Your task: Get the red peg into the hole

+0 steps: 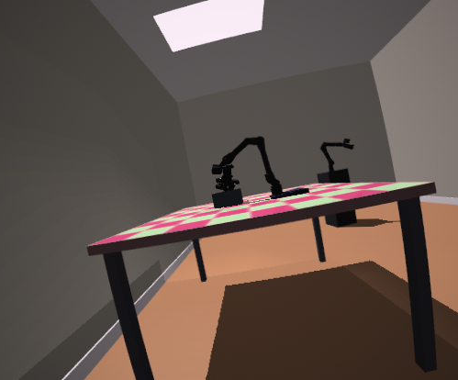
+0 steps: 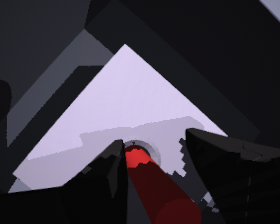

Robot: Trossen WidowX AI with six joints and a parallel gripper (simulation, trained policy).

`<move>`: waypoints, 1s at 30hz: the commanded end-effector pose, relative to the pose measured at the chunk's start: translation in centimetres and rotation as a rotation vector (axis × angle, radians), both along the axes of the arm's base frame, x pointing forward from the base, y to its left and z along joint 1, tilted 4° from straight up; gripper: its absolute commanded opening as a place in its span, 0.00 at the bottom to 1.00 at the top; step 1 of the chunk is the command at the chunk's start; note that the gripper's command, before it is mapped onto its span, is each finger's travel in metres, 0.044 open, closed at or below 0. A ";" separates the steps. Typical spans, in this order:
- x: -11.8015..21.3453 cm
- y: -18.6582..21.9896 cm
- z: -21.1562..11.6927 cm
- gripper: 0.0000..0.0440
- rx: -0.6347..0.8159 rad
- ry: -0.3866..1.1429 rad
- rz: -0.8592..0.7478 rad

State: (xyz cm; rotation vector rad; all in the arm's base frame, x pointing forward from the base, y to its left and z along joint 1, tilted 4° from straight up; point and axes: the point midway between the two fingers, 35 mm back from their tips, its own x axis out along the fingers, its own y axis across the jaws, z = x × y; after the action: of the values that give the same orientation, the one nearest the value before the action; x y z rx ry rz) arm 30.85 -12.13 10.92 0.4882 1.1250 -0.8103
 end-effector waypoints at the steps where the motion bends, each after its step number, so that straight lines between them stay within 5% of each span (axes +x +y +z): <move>1: 0.6 0.5 -0.5 0.41 0.037 0.022 0.054; 8: 2.3 0.4 1.5 0.43 0.051 0.003 0.094; 13: 3.3 0.1 2.7 0.54 0.065 0.005 0.089; 30: 6.8 0.9 7.3 0.59 0.147 0.054 0.064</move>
State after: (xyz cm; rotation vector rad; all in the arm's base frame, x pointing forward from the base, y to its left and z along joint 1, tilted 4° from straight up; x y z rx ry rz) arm 37.17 -11.48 17.48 0.5339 1.2319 -0.6880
